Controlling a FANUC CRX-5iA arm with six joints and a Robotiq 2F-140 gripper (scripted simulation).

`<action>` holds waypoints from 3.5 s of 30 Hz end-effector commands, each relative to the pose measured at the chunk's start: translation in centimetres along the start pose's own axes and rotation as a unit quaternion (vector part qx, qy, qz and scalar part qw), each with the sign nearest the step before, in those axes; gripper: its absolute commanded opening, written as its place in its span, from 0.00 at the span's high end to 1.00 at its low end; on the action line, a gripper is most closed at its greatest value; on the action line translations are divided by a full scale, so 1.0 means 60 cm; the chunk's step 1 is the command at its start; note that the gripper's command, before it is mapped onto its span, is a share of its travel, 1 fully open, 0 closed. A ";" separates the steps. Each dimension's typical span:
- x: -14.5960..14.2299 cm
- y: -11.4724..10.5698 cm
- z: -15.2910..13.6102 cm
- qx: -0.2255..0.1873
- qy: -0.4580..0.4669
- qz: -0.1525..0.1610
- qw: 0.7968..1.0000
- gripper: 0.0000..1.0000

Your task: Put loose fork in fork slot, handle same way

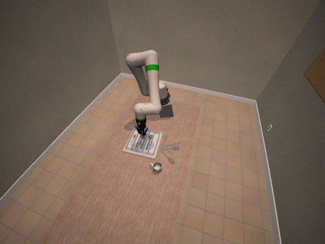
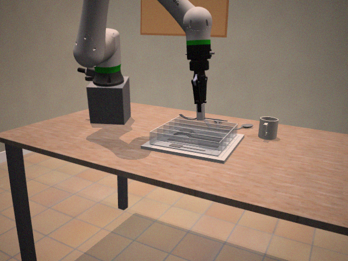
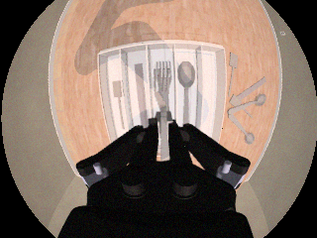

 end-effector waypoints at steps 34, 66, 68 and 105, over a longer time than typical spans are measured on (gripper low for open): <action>0.000 0.112 0.010 0.000 0.000 0.000 1.000 0.98; 0.000 0.115 0.010 0.000 0.000 0.000 1.000 0.86; 0.000 0.115 0.010 0.000 0.000 0.000 1.000 0.86; 0.000 0.113 0.010 0.000 0.000 0.000 1.000 0.86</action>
Point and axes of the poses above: the point where the finger pads meet when closed, its own y axis out along the fingers, its own x axis across the jaws, z = x × y, the point moved 1 cm from there along -y, back along the fingers, and after that the axes turned 10 degrees about -y, right-handed, at the moved point
